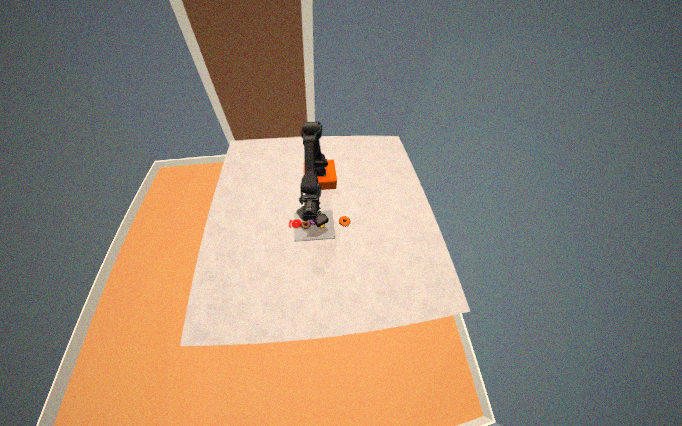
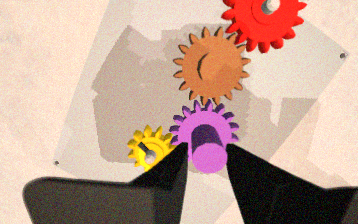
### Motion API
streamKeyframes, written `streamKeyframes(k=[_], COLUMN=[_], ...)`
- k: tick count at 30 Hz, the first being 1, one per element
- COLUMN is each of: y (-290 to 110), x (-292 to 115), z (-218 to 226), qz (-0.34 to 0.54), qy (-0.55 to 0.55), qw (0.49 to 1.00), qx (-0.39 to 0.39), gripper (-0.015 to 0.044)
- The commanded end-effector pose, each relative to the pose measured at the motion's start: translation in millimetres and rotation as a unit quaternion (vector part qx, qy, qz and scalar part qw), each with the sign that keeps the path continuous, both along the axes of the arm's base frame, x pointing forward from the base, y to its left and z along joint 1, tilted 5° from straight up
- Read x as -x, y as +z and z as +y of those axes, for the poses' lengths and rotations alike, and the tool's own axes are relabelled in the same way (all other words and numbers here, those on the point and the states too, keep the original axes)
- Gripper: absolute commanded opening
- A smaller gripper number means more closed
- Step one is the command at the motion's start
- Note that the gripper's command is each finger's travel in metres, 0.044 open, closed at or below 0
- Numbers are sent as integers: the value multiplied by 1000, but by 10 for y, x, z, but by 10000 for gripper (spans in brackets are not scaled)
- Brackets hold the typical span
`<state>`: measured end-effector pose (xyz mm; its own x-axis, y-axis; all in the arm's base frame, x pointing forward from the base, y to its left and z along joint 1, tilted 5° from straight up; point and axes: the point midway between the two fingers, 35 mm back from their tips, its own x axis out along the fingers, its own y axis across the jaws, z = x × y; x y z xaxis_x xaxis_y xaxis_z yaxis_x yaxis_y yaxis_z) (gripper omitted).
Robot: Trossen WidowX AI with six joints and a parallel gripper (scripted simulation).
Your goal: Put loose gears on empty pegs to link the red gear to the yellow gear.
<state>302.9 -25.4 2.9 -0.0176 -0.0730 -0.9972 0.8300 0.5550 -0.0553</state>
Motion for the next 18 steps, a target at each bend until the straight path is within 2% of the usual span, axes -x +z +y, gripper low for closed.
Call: streamKeyframes(k=[1, 11, 12, 16, 18], y=[19, 480, 432, 883, 912], x=[6, 1, 2, 36, 41], z=[3, 39, 36, 70, 72], qz=[-2, -4, -4, -4, -4], qy=[-33, -64, -57, -57, -57], qw=[999, 998, 998, 998, 998], qx=[1, 1, 1, 1, 1], gripper=[140, 140, 166, 271, 324])
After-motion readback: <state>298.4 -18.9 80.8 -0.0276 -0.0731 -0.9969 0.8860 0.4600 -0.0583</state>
